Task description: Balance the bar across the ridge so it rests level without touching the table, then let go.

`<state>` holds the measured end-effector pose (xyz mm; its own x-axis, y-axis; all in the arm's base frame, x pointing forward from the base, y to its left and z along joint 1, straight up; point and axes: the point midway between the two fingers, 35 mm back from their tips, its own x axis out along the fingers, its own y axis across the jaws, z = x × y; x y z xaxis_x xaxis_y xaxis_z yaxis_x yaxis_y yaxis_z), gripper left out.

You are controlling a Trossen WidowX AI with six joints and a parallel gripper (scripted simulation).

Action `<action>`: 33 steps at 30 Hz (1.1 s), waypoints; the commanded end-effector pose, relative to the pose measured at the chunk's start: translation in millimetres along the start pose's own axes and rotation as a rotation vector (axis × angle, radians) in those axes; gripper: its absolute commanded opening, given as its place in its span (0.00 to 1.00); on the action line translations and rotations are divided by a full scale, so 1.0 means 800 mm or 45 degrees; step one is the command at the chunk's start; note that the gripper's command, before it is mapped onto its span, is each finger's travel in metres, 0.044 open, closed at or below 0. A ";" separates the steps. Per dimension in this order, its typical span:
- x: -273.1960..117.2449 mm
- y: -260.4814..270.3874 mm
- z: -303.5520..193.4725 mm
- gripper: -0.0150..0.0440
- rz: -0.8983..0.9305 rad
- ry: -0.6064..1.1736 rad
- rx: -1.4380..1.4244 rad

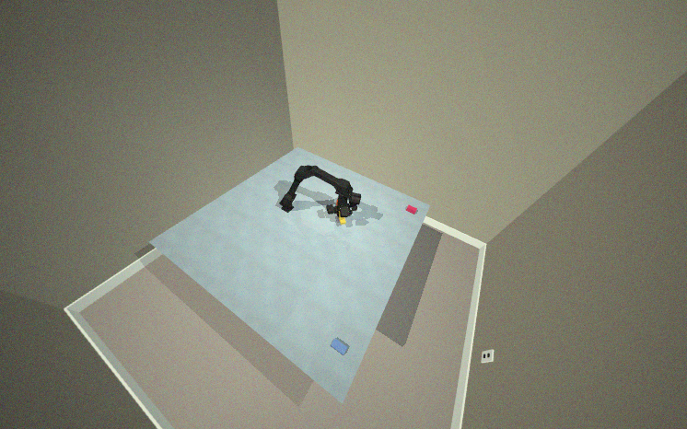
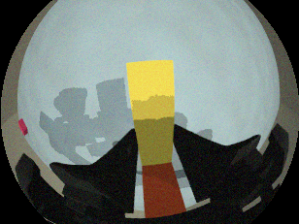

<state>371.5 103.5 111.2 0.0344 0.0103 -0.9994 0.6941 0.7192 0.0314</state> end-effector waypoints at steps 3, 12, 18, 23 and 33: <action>0.000 0.000 0.000 0.25 0.000 0.000 0.000; 0.000 0.000 0.000 0.25 0.000 0.000 0.000; 0.000 0.000 0.000 0.25 0.000 0.000 0.000; 0.000 0.000 0.000 0.25 0.000 0.000 0.000; 0.000 0.000 0.000 0.54 0.000 0.000 0.000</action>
<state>371.5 103.4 111.2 0.0345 0.0104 -0.9994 0.6941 0.7192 0.0314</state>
